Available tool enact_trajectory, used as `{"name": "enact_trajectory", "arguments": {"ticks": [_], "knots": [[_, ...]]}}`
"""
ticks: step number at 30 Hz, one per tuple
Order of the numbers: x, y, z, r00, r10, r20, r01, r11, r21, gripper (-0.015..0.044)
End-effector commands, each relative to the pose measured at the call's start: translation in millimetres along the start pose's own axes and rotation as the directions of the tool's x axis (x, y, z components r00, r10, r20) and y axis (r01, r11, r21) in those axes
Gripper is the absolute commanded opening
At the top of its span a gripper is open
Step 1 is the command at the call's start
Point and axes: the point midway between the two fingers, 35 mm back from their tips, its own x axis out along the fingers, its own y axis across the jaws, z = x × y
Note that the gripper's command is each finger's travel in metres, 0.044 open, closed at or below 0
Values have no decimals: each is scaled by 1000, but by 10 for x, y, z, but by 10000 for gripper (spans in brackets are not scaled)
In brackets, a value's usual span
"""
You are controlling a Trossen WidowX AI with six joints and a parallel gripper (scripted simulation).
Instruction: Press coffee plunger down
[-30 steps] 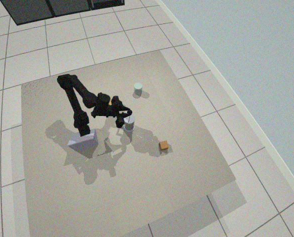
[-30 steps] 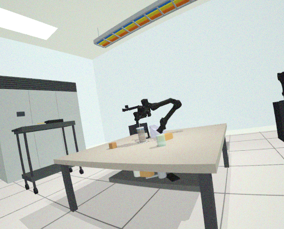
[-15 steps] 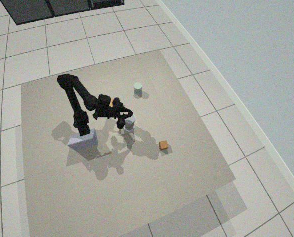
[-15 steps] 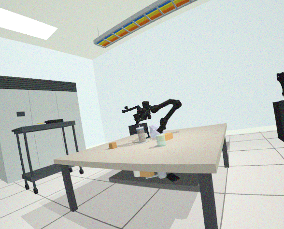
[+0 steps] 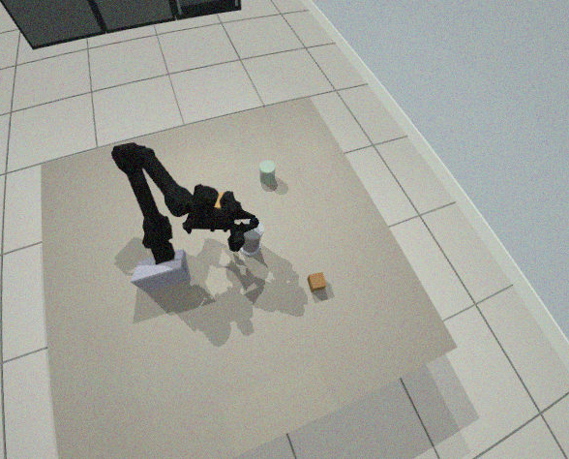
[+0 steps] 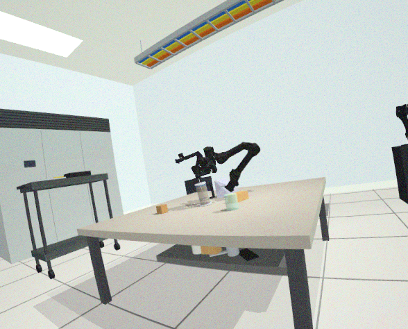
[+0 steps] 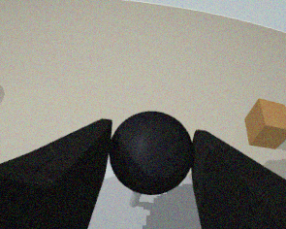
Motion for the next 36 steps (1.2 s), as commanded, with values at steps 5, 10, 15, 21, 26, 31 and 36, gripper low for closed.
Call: {"name": "enact_trajectory", "arguments": {"ticks": [5, 10, 15, 21, 26, 31, 36], "knots": [[76, 2, -154, 999, 14, -43, -12, 999, 44, 125], [80, -5, -150, 999, 14, -43, -13, 999, 44, 125], [84, -13, -146, 999, 15, -43, -13, 999, 43, 125], [88, -22, -143, 999, 15, -43, -13, 999, 43, 125], [90, -28, -141, 999, 15, -43, -13, 999, 43, 125], [92, -33, -139, 999, 15, -43, -13, 999, 43, 125], [94, -39, -136, 999, 15, -43, -13, 999, 43, 125]]}}
